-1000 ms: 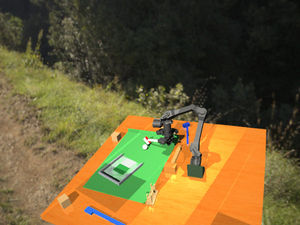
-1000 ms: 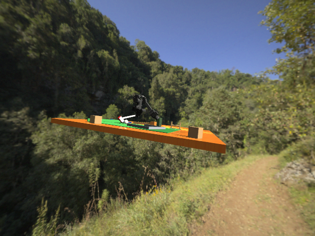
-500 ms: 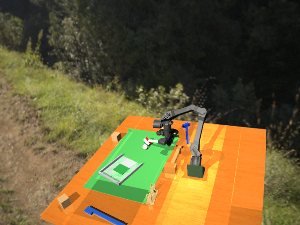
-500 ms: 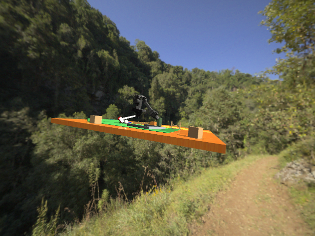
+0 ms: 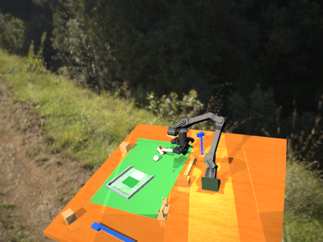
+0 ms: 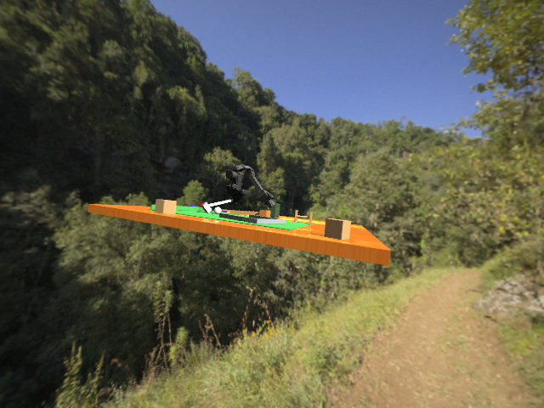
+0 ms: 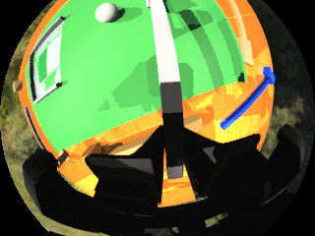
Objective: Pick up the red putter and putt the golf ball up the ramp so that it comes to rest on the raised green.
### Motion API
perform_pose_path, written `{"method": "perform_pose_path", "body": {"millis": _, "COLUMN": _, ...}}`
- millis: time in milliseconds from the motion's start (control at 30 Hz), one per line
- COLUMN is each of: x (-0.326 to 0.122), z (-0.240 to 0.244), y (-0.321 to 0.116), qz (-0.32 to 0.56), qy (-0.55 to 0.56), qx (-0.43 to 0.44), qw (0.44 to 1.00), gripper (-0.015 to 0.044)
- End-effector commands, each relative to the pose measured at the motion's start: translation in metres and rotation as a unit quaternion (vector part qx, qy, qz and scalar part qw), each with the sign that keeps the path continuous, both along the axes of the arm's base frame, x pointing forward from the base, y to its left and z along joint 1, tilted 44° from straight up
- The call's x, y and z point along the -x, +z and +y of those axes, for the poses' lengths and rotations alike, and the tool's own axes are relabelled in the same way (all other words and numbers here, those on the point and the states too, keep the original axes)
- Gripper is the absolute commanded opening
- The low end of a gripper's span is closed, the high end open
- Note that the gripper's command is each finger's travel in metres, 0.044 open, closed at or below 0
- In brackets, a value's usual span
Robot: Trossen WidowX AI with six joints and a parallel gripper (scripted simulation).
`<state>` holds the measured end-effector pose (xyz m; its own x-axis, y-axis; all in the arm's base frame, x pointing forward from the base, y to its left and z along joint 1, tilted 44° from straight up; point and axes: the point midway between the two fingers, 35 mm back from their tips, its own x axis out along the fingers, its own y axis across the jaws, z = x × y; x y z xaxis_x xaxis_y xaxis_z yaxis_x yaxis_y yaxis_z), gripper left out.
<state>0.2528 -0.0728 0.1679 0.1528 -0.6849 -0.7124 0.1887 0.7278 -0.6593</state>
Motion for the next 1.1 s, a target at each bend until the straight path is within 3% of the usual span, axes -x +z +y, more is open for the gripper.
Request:
{"method": "perform_pose_path", "body": {"millis": 0, "x": 0.000, "z": 0.000, "y": 0.000, "qz": 0.000, "qy": 0.000, "qx": 0.000, "qw": 1.000, "gripper": 0.0000}}
{"method": "perform_pose_path", "body": {"millis": 133, "x": -0.007, "z": 0.013, "y": -0.011, "qz": 0.000, "qy": 0.000, "qx": -0.003, "qw": 1.000, "gripper": 0.0000}}
{"method": "perform_pose_path", "body": {"millis": 467, "x": -0.025, "z": 0.098, "y": -0.088, "qz": -0.002, "qy": 0.002, "qx": -0.002, "qw": 1.000, "gripper": 0.0000}}
{"method": "perform_pose_path", "body": {"millis": 733, "x": -0.025, "z": 0.103, "y": -0.086, "qz": -0.002, "qy": 0.002, "qx": -0.002, "qw": 1.000, "gripper": 0.0000}}
{"method": "perform_pose_path", "body": {"millis": 1067, "x": -0.017, "z": 0.136, "y": -0.052, "qz": -0.001, "qy": 0.002, "qx": -0.003, "qw": 1.000, "gripper": 0.0000}}
